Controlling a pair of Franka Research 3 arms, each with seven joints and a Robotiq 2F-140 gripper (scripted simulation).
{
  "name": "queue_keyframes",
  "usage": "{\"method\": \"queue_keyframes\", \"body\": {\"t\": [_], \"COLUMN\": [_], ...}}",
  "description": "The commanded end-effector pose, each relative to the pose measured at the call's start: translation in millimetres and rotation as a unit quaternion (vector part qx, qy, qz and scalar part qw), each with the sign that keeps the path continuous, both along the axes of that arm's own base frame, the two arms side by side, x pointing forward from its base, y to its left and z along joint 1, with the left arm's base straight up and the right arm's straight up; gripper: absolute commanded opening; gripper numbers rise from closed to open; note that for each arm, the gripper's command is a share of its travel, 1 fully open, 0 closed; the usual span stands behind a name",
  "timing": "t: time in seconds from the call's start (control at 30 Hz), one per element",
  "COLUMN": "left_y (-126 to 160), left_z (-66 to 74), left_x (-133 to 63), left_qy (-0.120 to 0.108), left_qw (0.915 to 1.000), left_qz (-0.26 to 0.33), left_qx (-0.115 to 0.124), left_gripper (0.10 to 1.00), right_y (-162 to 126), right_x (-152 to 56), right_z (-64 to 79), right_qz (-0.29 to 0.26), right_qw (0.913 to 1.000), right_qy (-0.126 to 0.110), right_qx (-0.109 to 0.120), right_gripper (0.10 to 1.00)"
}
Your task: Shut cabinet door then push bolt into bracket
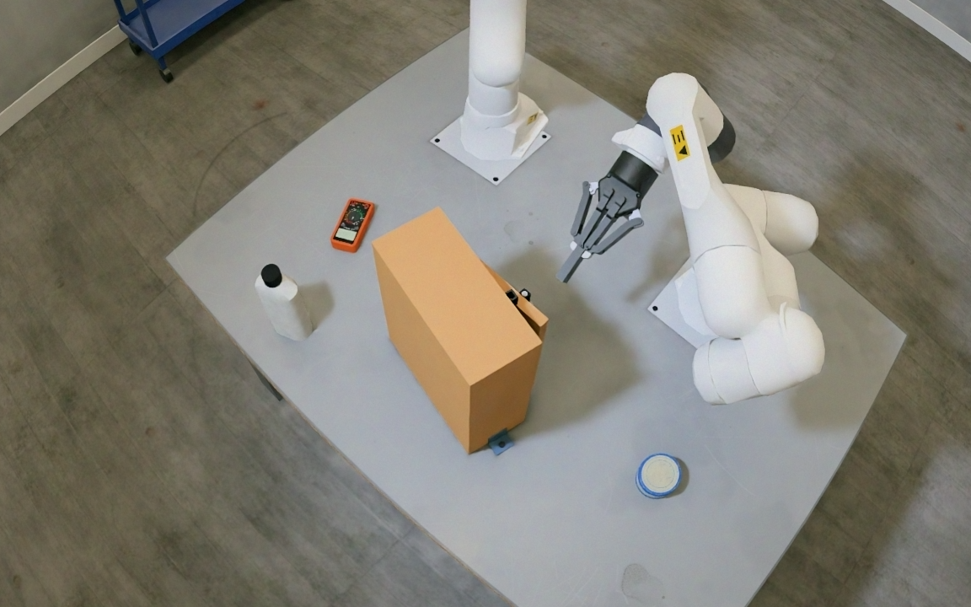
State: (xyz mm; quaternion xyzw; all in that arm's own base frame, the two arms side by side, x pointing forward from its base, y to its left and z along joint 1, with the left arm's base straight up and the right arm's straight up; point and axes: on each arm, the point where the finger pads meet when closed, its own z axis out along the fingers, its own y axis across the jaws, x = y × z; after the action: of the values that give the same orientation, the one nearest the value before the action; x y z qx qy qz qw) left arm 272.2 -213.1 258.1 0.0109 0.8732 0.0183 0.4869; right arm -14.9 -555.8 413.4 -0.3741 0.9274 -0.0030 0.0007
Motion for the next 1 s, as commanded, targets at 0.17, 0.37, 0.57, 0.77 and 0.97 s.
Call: {"method": "queue_keyframes", "body": {"t": [0.17, 0.37, 0.57, 0.77, 0.97], "left_y": [0, 0, 0, 0, -1], "left_z": [0.1, 0.1, 0.0, 0.0, -0.1], "left_x": [1.4, 4.4, 8.2, 16.2, 25.7], "left_qy": [-0.015, -0.014, -0.014, -0.014, -0.014], "left_qw": [0.9992, 0.9992, 0.9992, 0.9992, 0.9992], "left_qz": [-0.03, -0.031, -0.031, -0.031, -0.031], "left_qx": [-0.022, -0.022, -0.022, -0.022, -0.022], "left_gripper": [0.099, 0.099, 0.099, 0.099, 0.099], "right_y": [0, 0, 0, 0, 0], "right_x": [0, 0, 0, 0, 0], "right_z": [0.1, 0.1, 0.1, 0.1, 0.1], "right_qz": [0.0, 0.0, 0.0, 0.0, 0.0], "right_qw": [1.0, 1.0, 1.0, 1.0, 1.0], "right_qy": [0.0, 0.0, 0.0, 0.0, 0.0], "right_qx": [0.0, 0.0, 0.0, 0.0, 0.0], "right_gripper": [1.0, 1.0, 1.0, 1.0, 1.0]}}
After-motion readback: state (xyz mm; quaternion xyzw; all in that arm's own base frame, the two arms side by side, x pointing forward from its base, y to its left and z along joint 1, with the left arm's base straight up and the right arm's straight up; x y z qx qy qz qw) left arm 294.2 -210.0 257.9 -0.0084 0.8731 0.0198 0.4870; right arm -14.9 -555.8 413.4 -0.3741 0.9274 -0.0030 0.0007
